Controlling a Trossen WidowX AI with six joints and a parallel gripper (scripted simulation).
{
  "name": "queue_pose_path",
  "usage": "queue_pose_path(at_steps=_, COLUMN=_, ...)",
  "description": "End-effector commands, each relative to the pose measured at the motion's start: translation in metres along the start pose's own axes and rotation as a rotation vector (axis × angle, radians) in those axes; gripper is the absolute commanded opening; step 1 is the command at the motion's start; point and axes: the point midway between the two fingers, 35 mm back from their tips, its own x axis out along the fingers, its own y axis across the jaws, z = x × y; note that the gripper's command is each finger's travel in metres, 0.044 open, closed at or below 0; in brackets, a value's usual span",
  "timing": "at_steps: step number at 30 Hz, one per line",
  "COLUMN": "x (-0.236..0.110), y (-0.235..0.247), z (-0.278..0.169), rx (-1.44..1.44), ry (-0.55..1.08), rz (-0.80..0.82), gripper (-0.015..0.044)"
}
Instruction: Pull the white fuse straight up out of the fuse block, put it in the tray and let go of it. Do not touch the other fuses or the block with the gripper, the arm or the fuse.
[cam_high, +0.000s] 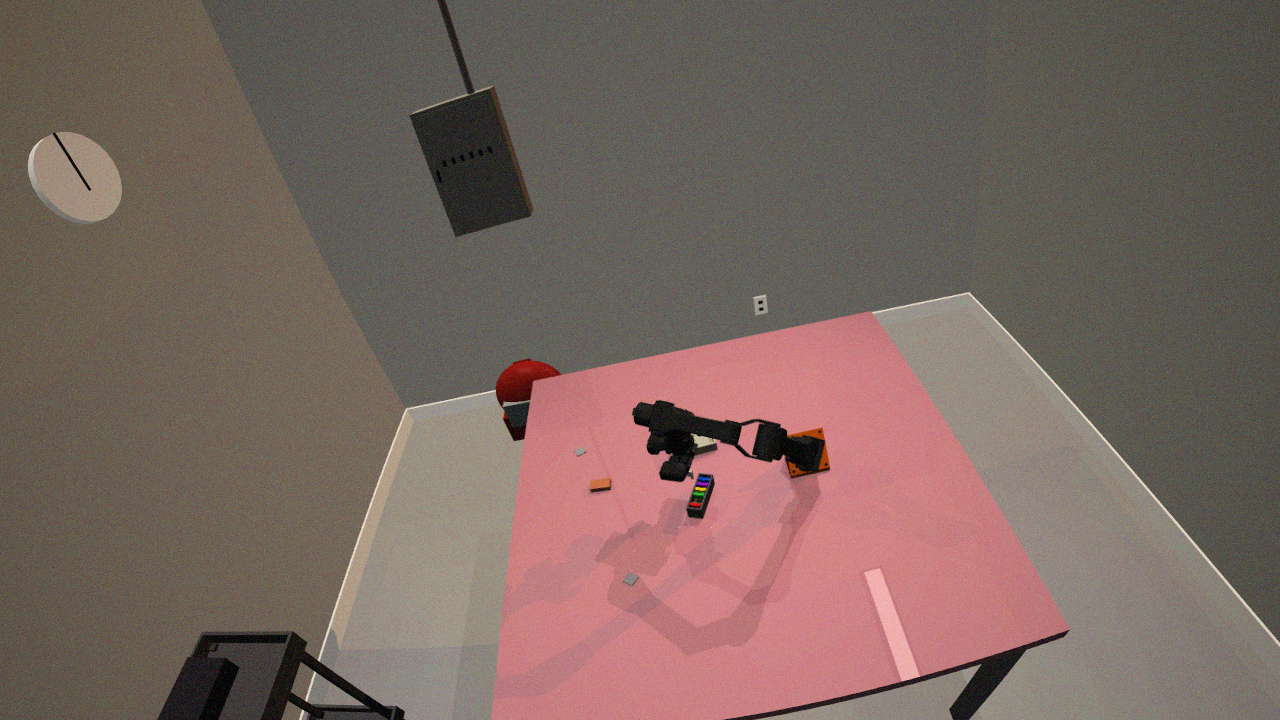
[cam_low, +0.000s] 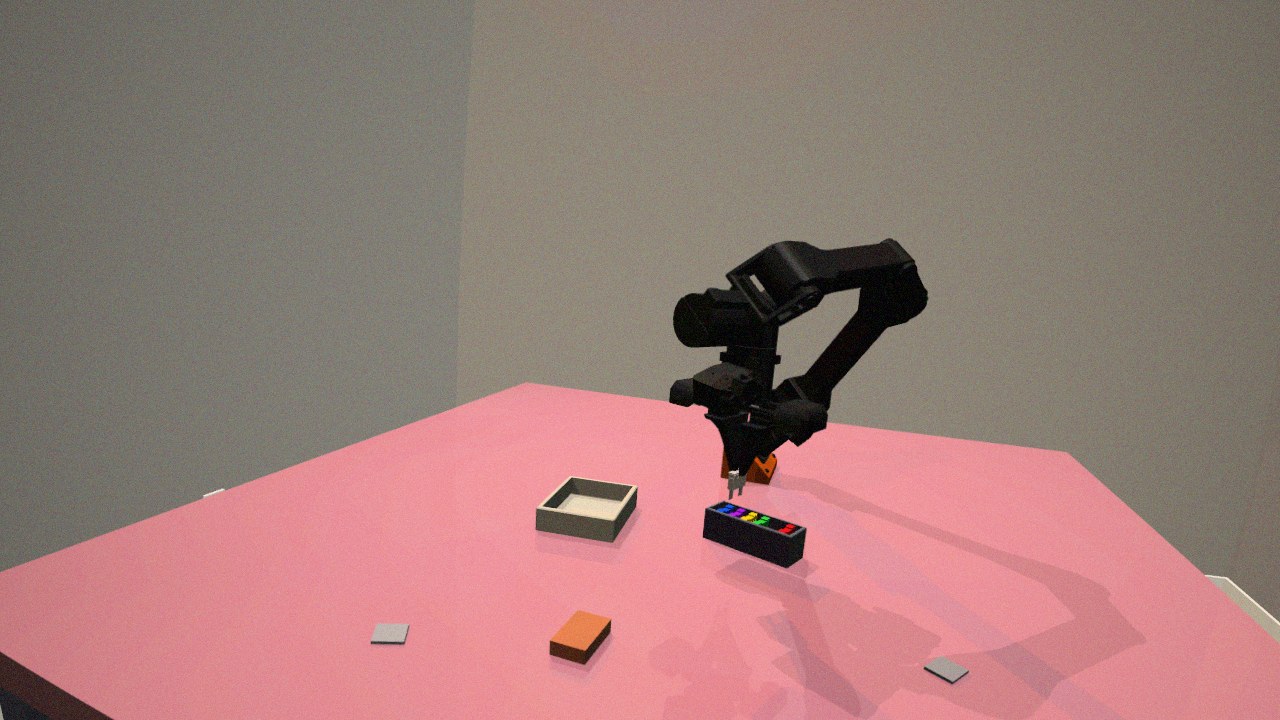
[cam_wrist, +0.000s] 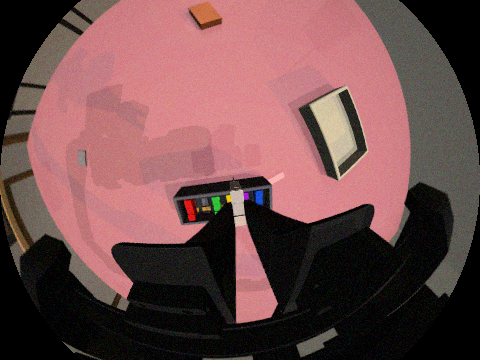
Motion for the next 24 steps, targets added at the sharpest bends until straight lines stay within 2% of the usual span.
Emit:
queue_pose_path(at_steps=1, x=-0.001, y=-0.024, z=0.014, rx=-0.002, ry=-0.001, rz=-0.009, gripper=0.0)
queue_pose_path(at_steps=24, x=0.002, y=-0.166, z=0.055, rx=-0.005, ry=0.002, rz=-0.008, gripper=0.0)
